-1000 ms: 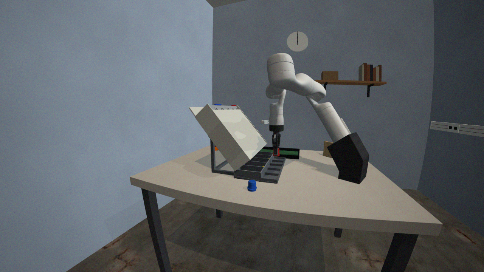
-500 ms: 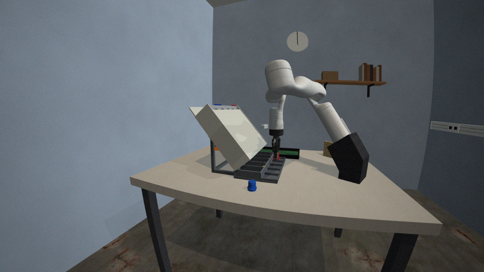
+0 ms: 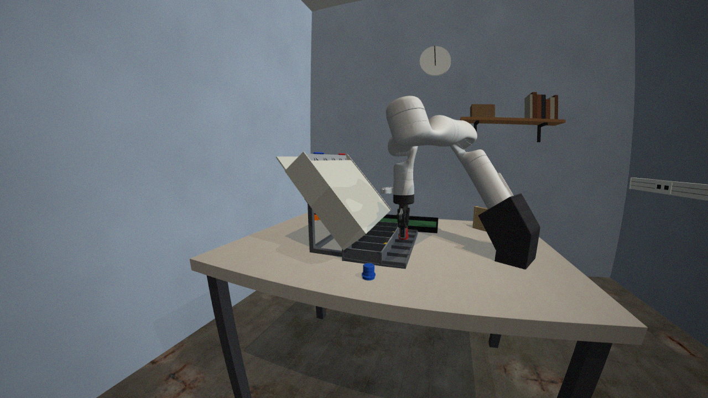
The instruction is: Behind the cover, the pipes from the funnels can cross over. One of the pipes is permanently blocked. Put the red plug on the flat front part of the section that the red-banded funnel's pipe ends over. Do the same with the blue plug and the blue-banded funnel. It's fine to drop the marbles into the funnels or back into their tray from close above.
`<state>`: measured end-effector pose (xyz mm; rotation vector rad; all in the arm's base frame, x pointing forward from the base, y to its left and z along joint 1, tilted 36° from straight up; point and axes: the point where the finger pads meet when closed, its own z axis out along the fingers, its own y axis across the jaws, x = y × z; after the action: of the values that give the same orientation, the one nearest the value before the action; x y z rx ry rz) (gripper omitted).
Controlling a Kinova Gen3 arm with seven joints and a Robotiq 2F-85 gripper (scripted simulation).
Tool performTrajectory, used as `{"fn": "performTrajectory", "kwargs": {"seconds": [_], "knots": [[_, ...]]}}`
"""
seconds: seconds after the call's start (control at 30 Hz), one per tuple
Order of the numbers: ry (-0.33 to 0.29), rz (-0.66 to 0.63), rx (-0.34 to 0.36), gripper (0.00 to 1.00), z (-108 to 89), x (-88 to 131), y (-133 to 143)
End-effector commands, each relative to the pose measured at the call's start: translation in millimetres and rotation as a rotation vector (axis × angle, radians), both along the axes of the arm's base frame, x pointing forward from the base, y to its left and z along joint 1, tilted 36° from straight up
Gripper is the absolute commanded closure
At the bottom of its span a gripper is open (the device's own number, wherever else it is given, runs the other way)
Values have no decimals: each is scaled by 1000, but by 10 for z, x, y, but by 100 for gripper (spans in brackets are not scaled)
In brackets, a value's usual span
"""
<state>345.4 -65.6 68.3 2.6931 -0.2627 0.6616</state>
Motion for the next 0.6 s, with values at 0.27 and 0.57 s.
{"fn": "performTrajectory", "kwargs": {"seconds": [0.27,0.57], "knots": [[0,-4,-6,100,-48,35,-53],[6,-3,-3,100,-209,126,-134]]}}
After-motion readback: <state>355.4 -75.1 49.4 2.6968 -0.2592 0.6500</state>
